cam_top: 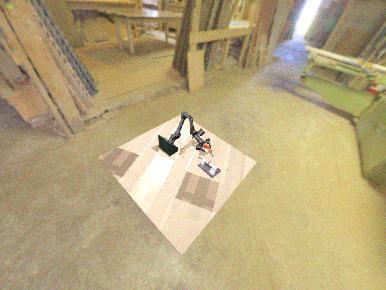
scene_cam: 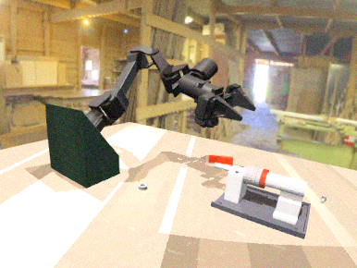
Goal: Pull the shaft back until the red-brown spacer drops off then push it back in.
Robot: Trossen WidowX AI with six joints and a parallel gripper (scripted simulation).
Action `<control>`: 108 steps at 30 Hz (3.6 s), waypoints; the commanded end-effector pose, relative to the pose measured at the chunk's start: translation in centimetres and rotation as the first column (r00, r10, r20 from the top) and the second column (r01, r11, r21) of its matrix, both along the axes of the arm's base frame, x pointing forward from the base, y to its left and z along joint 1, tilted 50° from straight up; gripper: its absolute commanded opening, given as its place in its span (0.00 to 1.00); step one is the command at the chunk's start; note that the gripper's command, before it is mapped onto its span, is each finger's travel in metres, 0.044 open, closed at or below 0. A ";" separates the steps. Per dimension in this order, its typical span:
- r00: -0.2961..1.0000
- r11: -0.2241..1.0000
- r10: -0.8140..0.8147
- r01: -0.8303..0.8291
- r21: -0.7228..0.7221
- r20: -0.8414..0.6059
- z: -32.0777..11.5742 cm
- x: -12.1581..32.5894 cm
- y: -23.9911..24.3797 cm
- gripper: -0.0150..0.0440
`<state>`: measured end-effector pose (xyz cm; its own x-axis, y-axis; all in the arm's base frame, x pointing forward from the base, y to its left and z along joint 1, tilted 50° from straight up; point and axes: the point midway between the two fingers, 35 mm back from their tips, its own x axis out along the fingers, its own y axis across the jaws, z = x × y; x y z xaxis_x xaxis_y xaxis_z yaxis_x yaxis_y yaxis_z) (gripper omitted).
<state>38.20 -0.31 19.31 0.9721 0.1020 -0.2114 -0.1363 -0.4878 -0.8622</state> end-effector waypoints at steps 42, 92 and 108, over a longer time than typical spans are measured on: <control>0.967 0.964 0.214 -0.232 -0.131 -0.136 -9.3 -6.0 9.6 1.00; 0.967 0.964 0.214 -0.232 -0.131 -0.135 -10.3 -3.7 10.5 1.00; 0.967 0.964 0.214 -0.232 -0.131 -0.135 -10.8 -2.9 10.8 1.00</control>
<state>35.19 10.47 8.40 0.8925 0.2761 -0.3567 -0.1091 -0.6352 -0.7646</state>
